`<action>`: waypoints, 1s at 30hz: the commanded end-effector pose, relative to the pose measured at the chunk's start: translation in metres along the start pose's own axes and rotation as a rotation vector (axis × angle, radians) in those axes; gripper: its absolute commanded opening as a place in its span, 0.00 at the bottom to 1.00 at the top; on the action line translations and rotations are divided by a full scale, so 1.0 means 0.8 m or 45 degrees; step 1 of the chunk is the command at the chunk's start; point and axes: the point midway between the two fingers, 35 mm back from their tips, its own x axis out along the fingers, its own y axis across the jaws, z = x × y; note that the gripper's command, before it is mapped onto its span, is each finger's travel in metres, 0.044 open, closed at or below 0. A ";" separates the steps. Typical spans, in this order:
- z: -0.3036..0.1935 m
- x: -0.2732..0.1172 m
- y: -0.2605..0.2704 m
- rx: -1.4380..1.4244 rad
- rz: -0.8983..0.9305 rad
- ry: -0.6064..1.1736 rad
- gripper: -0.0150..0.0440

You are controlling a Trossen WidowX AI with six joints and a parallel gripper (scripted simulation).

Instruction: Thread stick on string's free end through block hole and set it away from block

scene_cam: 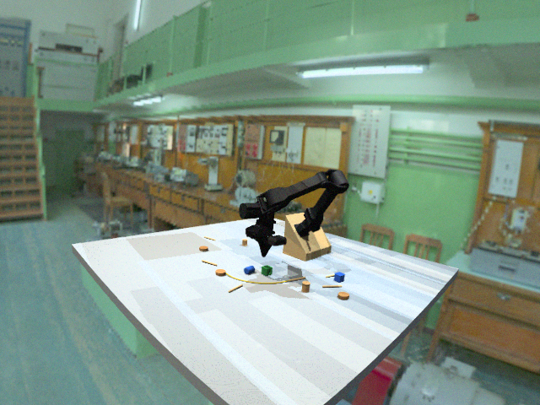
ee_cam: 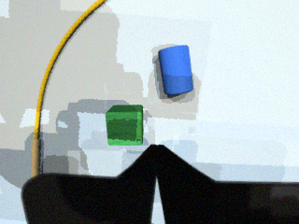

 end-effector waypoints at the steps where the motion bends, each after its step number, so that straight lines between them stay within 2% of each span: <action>1: -0.003 0.003 -0.022 1.139 -0.013 0.001 0.25; 11: -0.005 0.003 -0.032 1.895 -0.012 -0.001 0.25; 30: -0.005 0.006 -0.032 1.899 -0.012 -0.002 0.25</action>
